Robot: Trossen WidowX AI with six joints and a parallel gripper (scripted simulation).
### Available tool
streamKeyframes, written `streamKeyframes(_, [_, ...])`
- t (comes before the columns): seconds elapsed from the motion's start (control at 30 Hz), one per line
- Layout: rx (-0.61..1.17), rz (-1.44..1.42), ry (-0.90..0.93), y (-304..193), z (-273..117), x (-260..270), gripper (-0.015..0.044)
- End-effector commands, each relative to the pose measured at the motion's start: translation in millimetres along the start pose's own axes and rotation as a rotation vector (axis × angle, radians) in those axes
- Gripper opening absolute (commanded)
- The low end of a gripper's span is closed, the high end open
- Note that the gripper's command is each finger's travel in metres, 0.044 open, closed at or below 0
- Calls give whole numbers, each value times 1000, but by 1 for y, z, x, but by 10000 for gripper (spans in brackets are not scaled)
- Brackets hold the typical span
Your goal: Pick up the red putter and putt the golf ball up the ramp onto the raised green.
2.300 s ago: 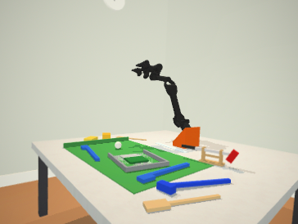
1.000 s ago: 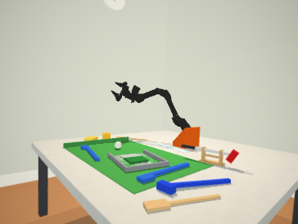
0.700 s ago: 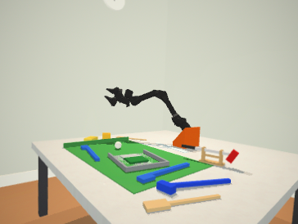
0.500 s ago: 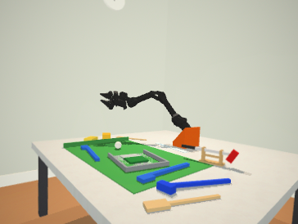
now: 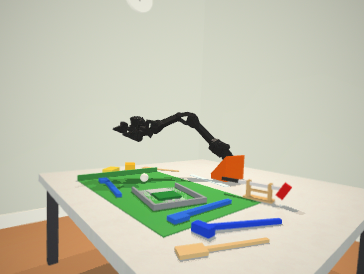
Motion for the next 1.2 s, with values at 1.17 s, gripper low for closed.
streamKeyframes(1.17, [901, -597, 1232, 20, -44, 482, 440])
Point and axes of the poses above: the point midway between the two fingers, 35 mm back from their tips, its own z axis out along the fingers, its own x axis across the jaws, y = z × x, the point moved 10 cm from there along -z, back along the fingers, and after that the axes turned 11 degrees about z, right-handed, at the moved point
